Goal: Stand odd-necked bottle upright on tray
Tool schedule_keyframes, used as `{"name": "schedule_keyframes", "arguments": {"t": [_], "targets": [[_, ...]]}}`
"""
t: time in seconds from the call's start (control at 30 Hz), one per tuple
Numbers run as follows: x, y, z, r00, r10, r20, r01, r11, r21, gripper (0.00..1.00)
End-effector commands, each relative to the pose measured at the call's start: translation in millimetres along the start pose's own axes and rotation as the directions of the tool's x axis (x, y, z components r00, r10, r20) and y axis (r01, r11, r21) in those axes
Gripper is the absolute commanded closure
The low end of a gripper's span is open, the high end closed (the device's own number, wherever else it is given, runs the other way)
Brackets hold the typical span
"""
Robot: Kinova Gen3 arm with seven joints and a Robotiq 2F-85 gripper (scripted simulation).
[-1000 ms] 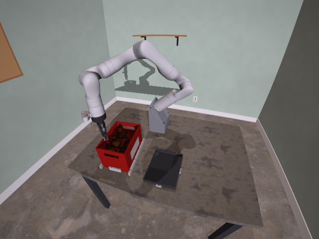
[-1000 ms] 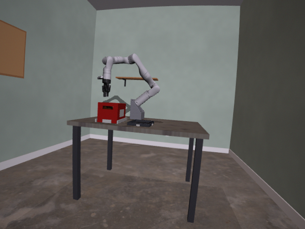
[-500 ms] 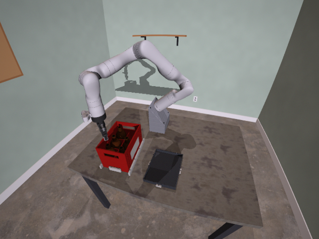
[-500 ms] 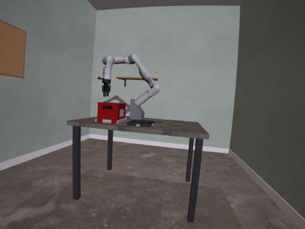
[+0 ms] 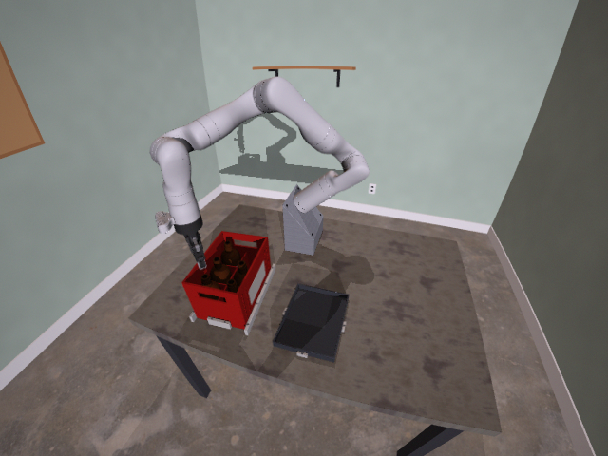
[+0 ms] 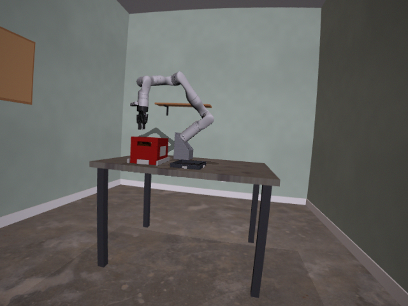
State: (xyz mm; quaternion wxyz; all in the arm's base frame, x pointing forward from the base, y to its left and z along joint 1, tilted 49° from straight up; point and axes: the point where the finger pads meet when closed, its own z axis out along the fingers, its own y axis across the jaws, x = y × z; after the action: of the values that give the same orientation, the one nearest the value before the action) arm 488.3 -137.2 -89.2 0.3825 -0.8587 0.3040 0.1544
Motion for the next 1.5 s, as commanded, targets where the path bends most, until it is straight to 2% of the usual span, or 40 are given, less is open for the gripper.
{"name": "schedule_keyframes", "arguments": {"t": [0.0,1.03,1.47], "targets": [[0,0,-0.4,1.0,0.0,-0.001,0.0,1.0,0.0,0.36],[0,0,33.4,1.0,0.0,-0.001,0.0,1.0,0.0,0.36],[1,0,39.4,1.0,0.0,-0.001,0.0,1.0,0.0,0.36]]}}
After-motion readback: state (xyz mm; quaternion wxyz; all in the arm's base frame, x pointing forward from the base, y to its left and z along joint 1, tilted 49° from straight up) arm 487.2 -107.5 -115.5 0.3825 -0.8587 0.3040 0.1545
